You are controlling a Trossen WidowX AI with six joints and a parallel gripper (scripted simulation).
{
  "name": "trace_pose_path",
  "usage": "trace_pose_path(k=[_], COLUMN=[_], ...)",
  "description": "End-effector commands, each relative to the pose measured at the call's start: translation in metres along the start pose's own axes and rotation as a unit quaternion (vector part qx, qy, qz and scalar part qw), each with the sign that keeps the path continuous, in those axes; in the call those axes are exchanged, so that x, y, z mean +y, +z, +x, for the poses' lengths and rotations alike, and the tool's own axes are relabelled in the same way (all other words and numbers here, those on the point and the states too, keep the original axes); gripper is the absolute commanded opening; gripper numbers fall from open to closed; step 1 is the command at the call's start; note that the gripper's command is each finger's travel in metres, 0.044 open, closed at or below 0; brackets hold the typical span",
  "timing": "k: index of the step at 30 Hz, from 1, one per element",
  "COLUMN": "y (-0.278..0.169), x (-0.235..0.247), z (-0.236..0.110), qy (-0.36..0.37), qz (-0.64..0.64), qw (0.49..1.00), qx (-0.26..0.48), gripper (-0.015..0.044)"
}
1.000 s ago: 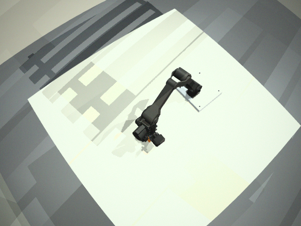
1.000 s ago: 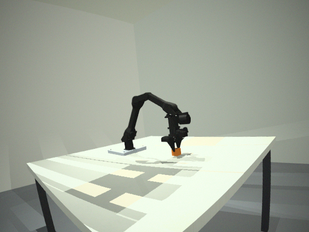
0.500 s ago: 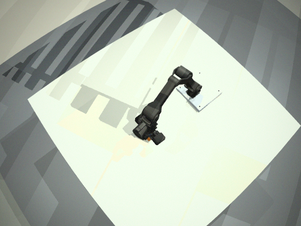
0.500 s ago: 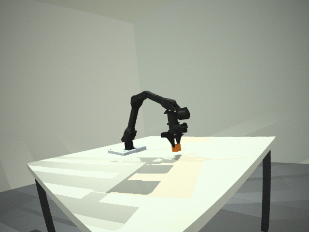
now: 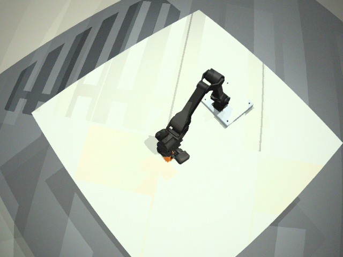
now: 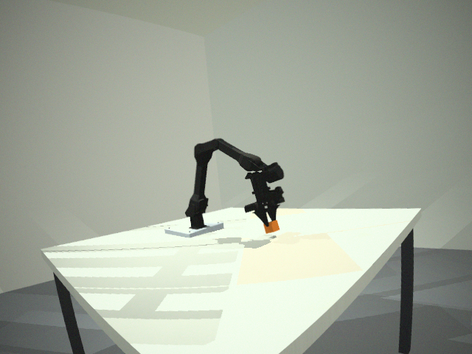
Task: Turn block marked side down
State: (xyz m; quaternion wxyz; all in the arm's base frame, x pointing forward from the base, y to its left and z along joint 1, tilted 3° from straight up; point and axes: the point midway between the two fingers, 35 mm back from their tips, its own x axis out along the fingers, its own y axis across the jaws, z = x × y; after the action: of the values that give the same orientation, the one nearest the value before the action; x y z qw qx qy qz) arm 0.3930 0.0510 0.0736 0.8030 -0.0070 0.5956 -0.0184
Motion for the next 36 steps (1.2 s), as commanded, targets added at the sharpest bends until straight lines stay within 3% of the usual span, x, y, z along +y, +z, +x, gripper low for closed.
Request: trace_pose_path(k=[1, 20, 36], y=[-0.003, -0.01, -0.005], x=[0.0, -0.001, 0.002], z=[0.001, -0.001, 0.029], qy=[-0.002, -0.001, 0.0], qz=[-0.003, 0.0, -0.004], qw=[1.0, 0.99, 0.966], qx=[-0.03, -0.141, -0.26], gripper=[0.0, 0.0, 0.0])
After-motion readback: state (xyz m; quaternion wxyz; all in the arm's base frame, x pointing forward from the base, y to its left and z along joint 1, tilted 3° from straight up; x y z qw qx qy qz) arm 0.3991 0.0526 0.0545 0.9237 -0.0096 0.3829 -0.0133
